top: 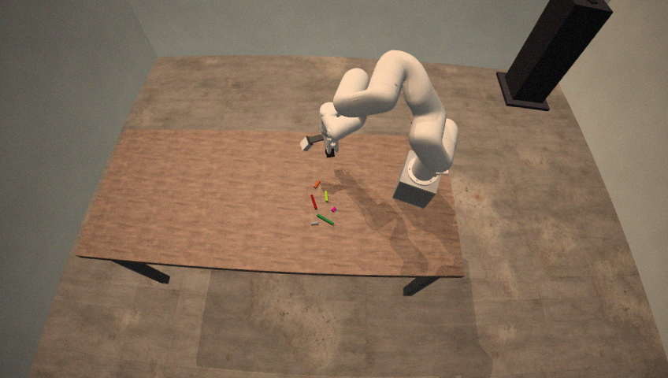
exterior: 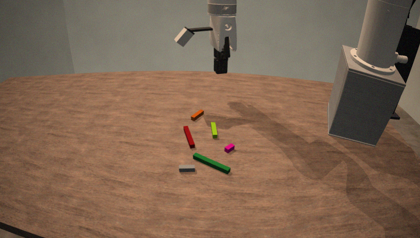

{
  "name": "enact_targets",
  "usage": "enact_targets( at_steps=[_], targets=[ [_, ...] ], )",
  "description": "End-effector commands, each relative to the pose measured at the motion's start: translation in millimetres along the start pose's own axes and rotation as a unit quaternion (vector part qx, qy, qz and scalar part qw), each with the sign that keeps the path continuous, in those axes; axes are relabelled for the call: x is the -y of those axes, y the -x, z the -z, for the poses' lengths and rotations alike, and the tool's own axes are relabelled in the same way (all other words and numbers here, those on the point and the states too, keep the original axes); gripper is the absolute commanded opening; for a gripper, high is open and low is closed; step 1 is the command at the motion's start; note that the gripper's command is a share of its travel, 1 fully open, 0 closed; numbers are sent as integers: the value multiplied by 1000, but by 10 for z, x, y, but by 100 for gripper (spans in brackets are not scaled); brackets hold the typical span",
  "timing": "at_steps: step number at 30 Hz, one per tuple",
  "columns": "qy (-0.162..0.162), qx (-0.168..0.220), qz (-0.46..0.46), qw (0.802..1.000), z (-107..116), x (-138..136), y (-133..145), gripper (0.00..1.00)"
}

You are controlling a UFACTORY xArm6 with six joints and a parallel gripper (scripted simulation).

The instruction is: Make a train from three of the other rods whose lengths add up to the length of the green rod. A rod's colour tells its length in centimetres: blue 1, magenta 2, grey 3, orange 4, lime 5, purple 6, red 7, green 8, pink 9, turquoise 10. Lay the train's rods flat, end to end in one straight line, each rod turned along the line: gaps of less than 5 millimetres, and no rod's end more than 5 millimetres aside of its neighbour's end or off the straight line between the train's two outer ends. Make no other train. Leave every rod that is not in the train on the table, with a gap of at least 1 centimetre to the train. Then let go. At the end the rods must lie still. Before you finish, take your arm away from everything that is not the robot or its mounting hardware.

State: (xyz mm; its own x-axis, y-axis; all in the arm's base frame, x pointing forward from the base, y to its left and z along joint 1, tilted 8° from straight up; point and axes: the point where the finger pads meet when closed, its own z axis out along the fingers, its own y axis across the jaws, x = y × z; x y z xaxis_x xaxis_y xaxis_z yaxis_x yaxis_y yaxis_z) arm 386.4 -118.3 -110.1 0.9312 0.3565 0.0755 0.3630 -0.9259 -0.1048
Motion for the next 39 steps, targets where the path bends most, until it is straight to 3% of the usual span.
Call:
enact_targets(
  at_steps=[1, 10, 16, 39],
  targets=[
    [1, -3, 0, 1000, -193, -11, -16, 4],
    [1, -3, 0, 1000, -526, -12, -21, 4],
    [1, -3, 0, 1000, -599, -13, -22, 4],
    [1, -3, 0, 1000, -618, -13, -22, 4]
  ],
)
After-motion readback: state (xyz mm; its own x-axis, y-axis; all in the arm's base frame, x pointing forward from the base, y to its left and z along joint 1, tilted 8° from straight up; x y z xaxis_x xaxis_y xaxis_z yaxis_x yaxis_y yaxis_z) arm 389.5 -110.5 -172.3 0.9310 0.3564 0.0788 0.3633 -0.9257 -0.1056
